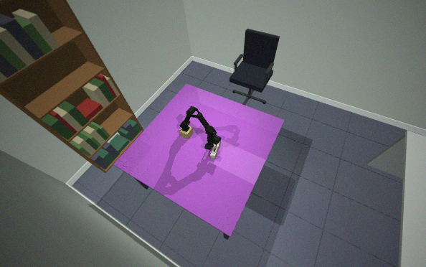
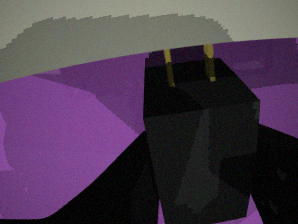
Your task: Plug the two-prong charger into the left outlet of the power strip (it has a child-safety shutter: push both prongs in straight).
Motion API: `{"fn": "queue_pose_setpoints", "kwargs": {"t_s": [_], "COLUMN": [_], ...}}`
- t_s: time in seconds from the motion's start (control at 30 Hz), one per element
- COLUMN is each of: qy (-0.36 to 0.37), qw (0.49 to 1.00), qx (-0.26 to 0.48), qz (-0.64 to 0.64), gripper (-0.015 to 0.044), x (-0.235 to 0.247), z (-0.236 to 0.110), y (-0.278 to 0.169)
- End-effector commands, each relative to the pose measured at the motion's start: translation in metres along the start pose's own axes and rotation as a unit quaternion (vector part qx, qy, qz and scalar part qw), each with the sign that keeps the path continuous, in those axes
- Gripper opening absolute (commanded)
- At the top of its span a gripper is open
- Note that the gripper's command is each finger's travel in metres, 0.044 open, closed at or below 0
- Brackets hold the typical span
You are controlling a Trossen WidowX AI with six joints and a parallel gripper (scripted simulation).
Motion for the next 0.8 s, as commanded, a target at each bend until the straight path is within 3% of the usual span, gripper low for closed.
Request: {"fn": "queue_pose_setpoints", "kwargs": {"t_s": [0.0, 0.77], "qy": [0.002, 0.002], "qw": [1.0, 1.0], "qx": [-0.001, -0.001], "qz": [0.003, 0.003], "gripper": [0.0, 0.0], "x": [0.0005, 0.0], "z": [-0.0002, -0.0002], "y": [0.0002, 0.0023]}}
Point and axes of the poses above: the point midway between the two fingers, 35 mm back from their tips, its own z axis out along the fingers, its own x axis across the jaws, y = z × x, the point moved 5 cm from there along -z, back along the fingers, and after that the axes turned 14 degrees about -z, right-handed, at the moved point
